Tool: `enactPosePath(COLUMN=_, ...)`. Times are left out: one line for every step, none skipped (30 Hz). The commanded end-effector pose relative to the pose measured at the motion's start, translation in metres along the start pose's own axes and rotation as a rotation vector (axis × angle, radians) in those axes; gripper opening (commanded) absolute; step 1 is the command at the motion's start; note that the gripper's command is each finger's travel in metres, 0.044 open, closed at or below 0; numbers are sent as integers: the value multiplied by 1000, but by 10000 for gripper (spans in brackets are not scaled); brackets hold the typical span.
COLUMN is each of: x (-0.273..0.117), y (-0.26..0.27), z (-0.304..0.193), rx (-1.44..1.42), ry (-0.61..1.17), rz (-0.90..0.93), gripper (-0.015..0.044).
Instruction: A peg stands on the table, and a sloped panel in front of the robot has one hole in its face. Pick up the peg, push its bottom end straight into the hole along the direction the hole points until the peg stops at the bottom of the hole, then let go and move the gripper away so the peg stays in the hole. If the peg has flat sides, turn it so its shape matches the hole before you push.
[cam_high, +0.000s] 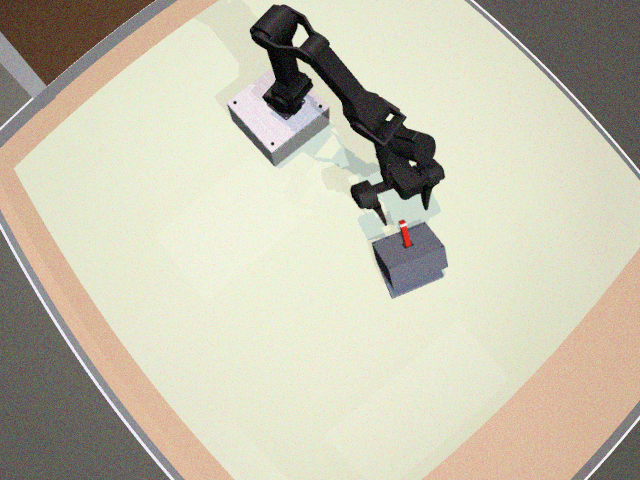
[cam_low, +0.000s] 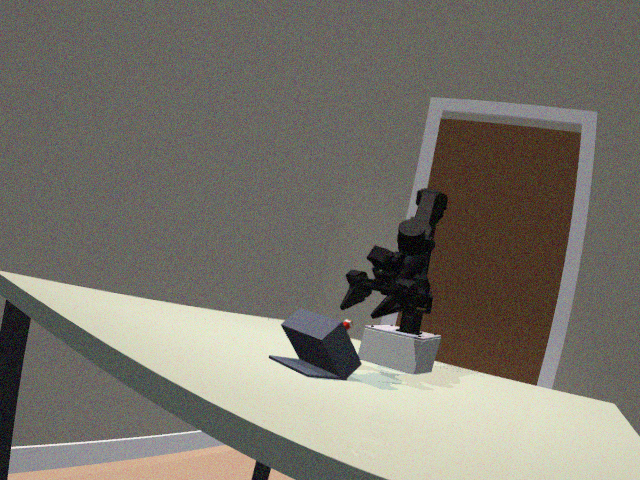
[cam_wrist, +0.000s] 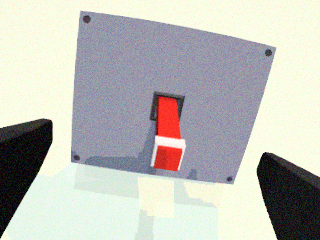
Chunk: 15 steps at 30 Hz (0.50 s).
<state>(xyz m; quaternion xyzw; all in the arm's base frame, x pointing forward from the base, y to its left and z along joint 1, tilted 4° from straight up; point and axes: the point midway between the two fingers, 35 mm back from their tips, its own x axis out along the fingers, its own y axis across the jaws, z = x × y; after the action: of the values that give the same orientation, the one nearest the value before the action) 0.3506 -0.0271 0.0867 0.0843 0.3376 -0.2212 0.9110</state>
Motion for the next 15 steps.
enactPosePath(x=-5, y=0, z=0, rx=2, ry=0, rz=-3, gripper=440)
enactPosePath(x=-7, y=0, z=0, rx=2, ry=0, rz=-3, gripper=440)
enactPosePath(x=-8, y=0, z=0, rx=2, ry=0, rz=-3, gripper=440)
enactPosePath(x=-9, y=0, z=0, rx=2, ry=0, rz=-3, gripper=440)
enactPosePath(x=-10, y=0, z=0, rx=2, ry=0, rz=-3, gripper=440)
enactPosePath(x=-11, y=0, z=0, rx=2, ry=0, rz=-3, gripper=440)
enactPosePath(x=-13, y=0, z=0, rx=2, ry=1, rz=-3, gripper=440)
enactPosePath(x=-14, y=0, z=0, rx=2, ry=1, rz=-3, gripper=440)
enactPosePath(x=-15, y=0, z=0, rx=2, ry=1, rz=-2, gripper=440)
enactPosePath(x=-16, y=0, z=0, rx=2, ry=1, rz=-2, gripper=440)
enactPosePath(x=-17, y=1, z=0, rx=2, ry=1, rz=-2, gripper=440)
enactPosePath(x=-19, y=1, z=0, rx=1, ry=1, rz=-2, gripper=440)
enactPosePath(x=-20, y=1, z=0, rx=1, ry=1, rz=-2, gripper=440)
enactPosePath(x=-21, y=1, z=0, rx=1, ry=1, rz=-2, gripper=440)
enactPosePath(x=-22, y=1, z=0, rx=1, ry=1, rz=-2, gripper=440)
